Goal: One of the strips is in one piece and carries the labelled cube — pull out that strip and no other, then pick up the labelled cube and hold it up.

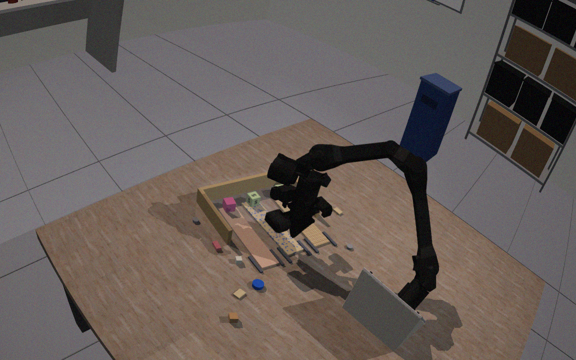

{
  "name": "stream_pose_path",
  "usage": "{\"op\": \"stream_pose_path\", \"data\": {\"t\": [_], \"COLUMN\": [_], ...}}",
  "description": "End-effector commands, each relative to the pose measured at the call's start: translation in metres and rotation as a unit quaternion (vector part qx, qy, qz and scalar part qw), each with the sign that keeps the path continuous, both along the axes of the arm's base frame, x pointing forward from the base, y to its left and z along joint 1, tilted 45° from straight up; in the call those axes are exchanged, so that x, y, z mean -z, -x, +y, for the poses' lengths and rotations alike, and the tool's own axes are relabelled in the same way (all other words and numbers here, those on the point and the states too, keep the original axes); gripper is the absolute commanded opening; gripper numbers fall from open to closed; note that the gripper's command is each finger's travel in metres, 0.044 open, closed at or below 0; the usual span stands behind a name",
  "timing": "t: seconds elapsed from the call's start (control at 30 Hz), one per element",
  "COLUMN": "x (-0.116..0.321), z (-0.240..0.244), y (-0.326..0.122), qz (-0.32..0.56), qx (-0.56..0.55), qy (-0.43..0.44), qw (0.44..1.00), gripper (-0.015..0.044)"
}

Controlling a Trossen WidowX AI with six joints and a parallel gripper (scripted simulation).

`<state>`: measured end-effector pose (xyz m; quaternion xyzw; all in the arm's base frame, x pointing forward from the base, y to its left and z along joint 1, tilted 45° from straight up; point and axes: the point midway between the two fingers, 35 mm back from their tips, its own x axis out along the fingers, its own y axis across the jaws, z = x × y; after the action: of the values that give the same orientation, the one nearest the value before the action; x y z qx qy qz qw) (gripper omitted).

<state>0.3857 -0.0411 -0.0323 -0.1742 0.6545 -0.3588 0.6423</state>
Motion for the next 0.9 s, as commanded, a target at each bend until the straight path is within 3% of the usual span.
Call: {"op": "stream_pose_path", "data": {"t": [0.0, 0.87], "x": [0.006, 0.024], "z": [-0.004, -0.023], "y": [0.001, 0.005], "qz": [0.003, 0.003], "qx": [-0.002, -0.001], "qy": [0.002, 0.003], "qw": [1.0, 1.0], "gripper": [0.0, 0.0]}}
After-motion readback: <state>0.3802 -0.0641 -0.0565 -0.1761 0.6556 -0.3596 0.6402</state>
